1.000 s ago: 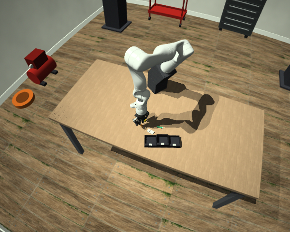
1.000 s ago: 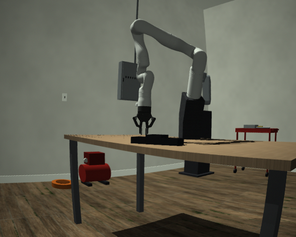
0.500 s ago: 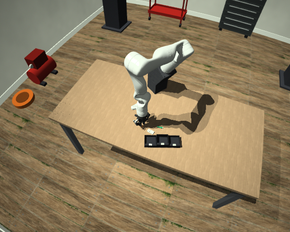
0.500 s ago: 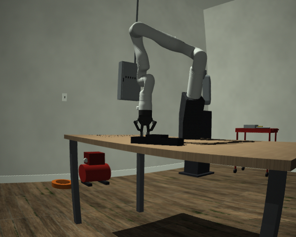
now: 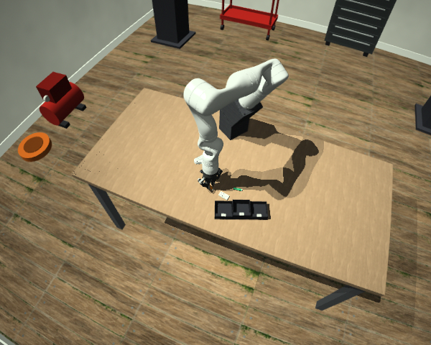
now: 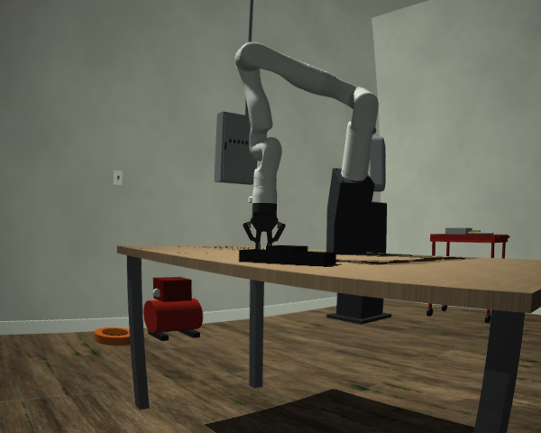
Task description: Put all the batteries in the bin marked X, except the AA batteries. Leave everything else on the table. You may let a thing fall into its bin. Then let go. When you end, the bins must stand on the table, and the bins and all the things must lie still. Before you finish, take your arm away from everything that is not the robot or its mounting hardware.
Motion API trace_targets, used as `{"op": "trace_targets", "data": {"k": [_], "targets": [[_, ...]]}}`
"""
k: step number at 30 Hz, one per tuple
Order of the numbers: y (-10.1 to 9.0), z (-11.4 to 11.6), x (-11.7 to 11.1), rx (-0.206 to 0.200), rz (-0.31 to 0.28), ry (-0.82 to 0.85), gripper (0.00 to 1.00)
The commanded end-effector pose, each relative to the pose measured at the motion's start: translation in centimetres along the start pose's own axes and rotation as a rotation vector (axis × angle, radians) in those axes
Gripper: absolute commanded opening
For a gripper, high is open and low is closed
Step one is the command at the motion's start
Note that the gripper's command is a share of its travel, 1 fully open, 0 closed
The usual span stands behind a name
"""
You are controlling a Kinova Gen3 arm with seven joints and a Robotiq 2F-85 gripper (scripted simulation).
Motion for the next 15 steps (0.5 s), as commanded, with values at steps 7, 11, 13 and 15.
{"op": "trace_targets", "data": {"k": [7,11,13,15], "targets": [[0.49,0.01,0.12,0.0,-0.001,-0.003,0.24],[0.49,0.0,0.12,0.0,-0.001,-0.003,0.24],[0.49,-0.01,0.12,0.0,-0.001,-0.003,0.24],[0.49,-0.02,0.12,0.0,-0.001,-0.003,0.24]]}}
Point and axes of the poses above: the point where the finger pads meet when closed, its own y axis out along the fingers, its own z axis across the jaws, x = y × z, the point moved 7 cm from there along -y, back along the fingers
